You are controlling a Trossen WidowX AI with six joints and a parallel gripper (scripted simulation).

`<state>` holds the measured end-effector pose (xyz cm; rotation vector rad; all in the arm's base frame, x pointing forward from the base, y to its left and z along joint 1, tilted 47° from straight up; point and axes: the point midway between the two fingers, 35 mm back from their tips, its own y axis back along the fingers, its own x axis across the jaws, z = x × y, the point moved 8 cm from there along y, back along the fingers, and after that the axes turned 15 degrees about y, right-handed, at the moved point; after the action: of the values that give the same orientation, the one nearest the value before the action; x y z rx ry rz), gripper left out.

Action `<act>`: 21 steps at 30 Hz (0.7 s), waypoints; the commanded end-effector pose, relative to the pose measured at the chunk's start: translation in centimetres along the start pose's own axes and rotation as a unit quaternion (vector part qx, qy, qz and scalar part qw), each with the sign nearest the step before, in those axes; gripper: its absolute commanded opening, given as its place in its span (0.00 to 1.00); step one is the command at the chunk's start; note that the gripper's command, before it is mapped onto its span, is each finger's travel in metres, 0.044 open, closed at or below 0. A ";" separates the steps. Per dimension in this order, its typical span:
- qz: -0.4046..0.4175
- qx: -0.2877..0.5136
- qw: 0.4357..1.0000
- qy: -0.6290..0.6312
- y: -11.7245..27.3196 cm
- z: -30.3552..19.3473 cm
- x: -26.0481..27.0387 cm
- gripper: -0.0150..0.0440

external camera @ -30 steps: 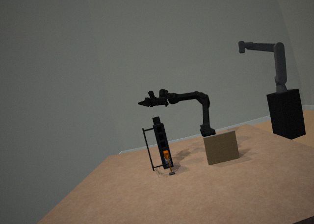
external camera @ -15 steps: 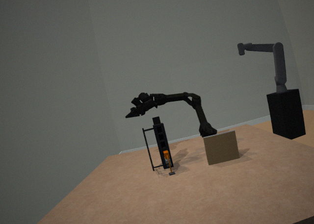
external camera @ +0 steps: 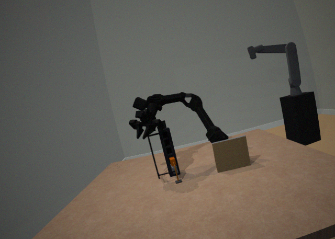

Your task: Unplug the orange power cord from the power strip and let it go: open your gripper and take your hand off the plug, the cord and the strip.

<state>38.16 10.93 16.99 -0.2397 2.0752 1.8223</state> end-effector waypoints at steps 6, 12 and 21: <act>0.174 0.169 0.958 0.153 -6.2 1.7 8.5 0.53; 0.276 0.285 0.881 0.259 -8.7 0.8 13.6 0.53; 0.279 0.288 0.877 0.263 -8.8 0.8 13.7 0.53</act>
<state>29.04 11.95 3.88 0.0423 3.2164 1.3984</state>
